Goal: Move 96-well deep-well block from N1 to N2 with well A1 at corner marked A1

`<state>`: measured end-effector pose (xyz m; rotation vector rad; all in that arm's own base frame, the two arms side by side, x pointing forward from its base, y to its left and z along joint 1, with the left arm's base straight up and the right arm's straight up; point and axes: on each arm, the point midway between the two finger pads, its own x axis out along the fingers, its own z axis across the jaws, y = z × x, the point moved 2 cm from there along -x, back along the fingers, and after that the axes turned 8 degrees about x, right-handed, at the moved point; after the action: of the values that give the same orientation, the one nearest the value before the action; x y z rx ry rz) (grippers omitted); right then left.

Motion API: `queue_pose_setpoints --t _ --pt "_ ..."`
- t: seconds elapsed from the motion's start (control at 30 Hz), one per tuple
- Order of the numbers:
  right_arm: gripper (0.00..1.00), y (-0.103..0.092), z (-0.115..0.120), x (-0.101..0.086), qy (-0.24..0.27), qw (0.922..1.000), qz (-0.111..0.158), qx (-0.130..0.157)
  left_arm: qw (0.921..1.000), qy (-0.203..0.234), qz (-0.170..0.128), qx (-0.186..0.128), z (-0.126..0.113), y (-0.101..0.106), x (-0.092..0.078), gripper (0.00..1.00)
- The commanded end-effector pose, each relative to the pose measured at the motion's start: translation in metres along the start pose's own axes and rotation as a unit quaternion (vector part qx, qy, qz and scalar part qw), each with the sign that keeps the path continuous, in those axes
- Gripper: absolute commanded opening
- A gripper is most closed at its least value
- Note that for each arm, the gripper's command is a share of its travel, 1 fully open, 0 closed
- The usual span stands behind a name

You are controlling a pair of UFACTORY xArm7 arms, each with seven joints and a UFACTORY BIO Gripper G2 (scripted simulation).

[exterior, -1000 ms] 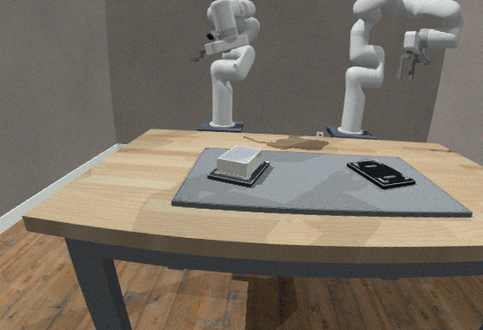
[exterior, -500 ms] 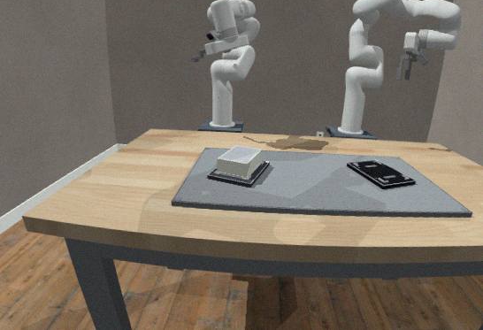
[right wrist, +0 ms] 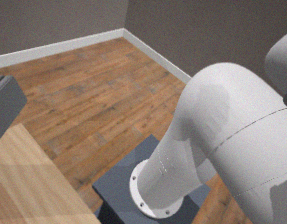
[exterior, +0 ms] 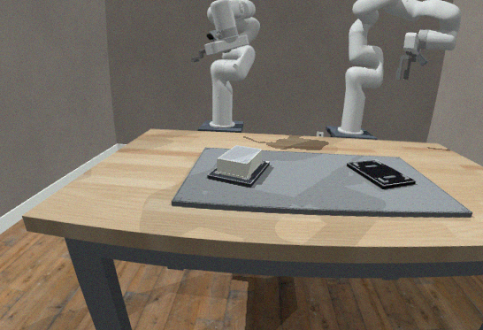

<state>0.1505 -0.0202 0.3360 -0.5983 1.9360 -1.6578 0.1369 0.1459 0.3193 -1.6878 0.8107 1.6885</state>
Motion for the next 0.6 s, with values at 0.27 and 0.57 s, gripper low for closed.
queue_pose_setpoints --t 0.27,0.57 --pt "1.0 -0.0009 0.0002 -0.0005 0.0 1.0 0.001 0.001 1.0 0.0 -0.001 -0.001 0.0003 -0.0001 -0.0008 1.0" --pt "0.37 0.0 -0.001 -0.0054 -0.017 0.9999 0.001 0.001 1.0 0.0 -0.001 -0.001 0.0003 -0.0001 -0.0008 1.0"
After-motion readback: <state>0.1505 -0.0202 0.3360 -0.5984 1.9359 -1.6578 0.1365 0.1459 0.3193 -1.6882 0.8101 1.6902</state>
